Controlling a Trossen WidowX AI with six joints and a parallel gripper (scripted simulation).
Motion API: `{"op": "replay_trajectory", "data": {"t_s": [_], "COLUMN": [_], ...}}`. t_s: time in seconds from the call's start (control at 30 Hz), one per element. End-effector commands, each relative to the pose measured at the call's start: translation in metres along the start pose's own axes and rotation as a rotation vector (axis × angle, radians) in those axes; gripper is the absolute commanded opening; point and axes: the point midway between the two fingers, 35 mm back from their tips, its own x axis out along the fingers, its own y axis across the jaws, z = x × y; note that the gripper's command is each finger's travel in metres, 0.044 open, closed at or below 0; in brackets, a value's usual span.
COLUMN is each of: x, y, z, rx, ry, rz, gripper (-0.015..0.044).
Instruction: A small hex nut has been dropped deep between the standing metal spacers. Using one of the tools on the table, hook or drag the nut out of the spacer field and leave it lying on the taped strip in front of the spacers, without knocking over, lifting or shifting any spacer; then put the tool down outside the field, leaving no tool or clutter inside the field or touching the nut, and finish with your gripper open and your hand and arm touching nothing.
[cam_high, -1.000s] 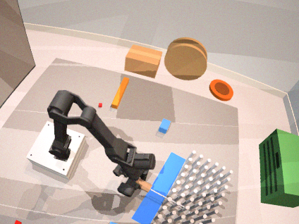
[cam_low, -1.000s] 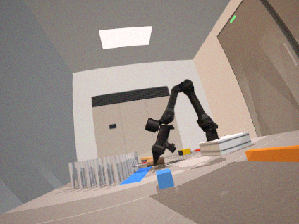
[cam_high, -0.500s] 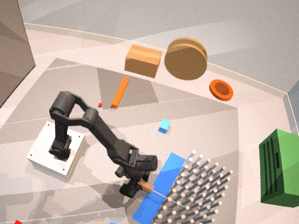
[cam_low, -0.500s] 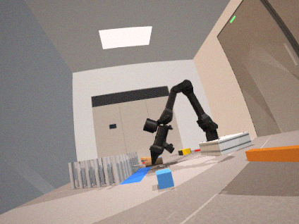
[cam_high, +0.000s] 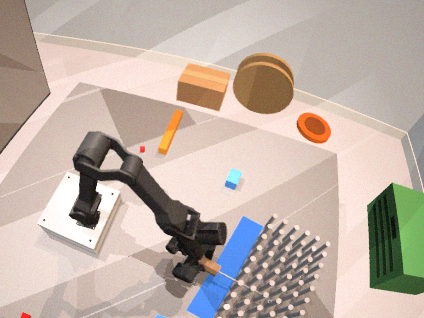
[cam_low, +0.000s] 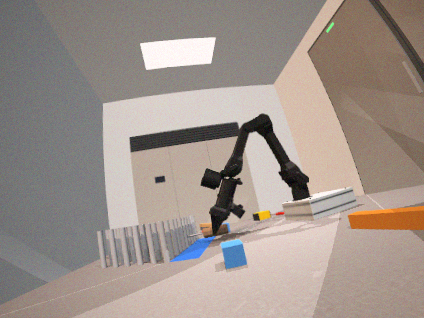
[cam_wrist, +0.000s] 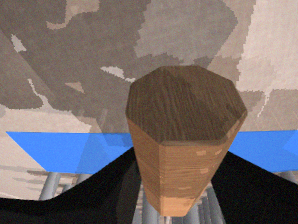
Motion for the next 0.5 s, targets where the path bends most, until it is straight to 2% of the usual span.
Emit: {"op": "replay_trajectory", "data": {"t_s": [0.0,0.47], "x": [-0.0006,0.0035], "y": [-0.0019,-0.0012], "z": [-0.0082,-0.0161], "rx": [-0.003,-0.003], "ry": [0.015,0.016], "rz": [-0.007,-0.007], "gripper": [0.0,0.0]}}
